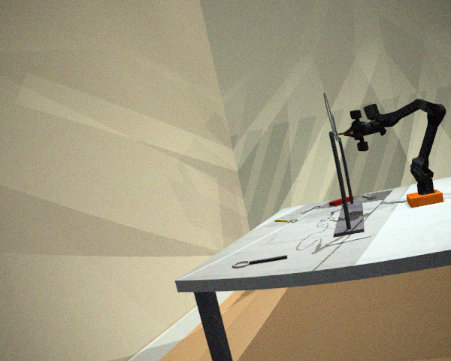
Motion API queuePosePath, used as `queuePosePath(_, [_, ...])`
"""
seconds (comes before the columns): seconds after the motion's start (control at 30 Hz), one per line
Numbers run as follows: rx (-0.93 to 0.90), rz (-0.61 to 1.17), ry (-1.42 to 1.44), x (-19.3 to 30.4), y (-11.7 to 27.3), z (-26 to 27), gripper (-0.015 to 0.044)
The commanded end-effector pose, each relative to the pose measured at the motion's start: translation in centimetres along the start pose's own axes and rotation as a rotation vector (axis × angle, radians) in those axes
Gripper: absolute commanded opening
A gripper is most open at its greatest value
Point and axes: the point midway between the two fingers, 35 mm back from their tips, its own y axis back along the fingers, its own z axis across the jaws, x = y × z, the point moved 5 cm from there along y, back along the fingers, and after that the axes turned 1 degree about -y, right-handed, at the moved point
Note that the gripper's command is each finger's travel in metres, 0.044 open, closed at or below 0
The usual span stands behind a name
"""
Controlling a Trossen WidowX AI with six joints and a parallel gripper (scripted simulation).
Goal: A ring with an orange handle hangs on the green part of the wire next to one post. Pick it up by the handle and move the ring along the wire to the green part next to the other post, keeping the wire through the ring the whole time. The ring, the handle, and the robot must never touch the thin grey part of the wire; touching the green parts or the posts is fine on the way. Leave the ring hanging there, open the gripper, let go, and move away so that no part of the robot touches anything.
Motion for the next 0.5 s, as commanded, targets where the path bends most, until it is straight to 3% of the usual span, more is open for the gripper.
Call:
queuePosePath(0.0, [-0.05,0.007,-0.088,0.1,0.0,1.3,-0.015])
queuePosePath(0.47, [-0.176,0.009,-0.318,-0.6,0.5,4.7,-0.015])
